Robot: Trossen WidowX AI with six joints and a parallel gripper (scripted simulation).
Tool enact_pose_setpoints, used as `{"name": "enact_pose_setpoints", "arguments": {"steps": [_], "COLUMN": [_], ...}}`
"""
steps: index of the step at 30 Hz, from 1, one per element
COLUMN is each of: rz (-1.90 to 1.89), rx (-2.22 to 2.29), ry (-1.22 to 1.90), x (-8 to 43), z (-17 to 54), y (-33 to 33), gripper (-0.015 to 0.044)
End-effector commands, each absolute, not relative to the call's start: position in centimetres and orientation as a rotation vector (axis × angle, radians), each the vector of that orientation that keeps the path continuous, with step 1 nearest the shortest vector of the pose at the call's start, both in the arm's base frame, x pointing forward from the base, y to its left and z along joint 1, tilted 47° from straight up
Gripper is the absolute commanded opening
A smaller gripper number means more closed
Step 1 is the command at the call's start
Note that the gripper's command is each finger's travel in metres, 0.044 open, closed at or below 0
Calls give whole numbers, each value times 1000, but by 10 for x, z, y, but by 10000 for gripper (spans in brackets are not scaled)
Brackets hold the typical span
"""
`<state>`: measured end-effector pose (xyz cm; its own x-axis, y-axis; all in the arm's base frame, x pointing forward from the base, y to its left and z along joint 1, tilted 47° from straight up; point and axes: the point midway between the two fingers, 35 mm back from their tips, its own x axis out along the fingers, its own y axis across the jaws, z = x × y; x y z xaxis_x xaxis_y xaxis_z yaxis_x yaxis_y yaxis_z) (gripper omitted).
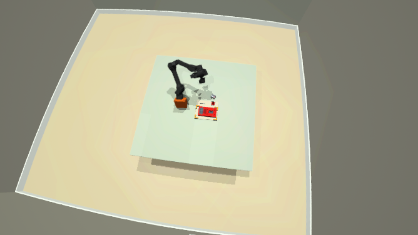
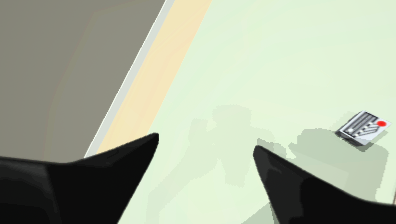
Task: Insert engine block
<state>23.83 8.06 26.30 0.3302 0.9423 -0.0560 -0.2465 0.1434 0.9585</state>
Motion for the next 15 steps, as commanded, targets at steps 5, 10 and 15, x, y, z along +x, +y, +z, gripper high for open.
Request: {"name": "enact_pose_setpoints", "arguments": {"steps": [5, 10, 15], "rz": [974, 886, 788], "rx": [1045, 1012, 1016], "ry": [876, 1000, 1149], "x": [253, 281, 306], "z": [255, 234, 206], "y": [81, 83, 88], "gripper": [440, 440, 440]}}
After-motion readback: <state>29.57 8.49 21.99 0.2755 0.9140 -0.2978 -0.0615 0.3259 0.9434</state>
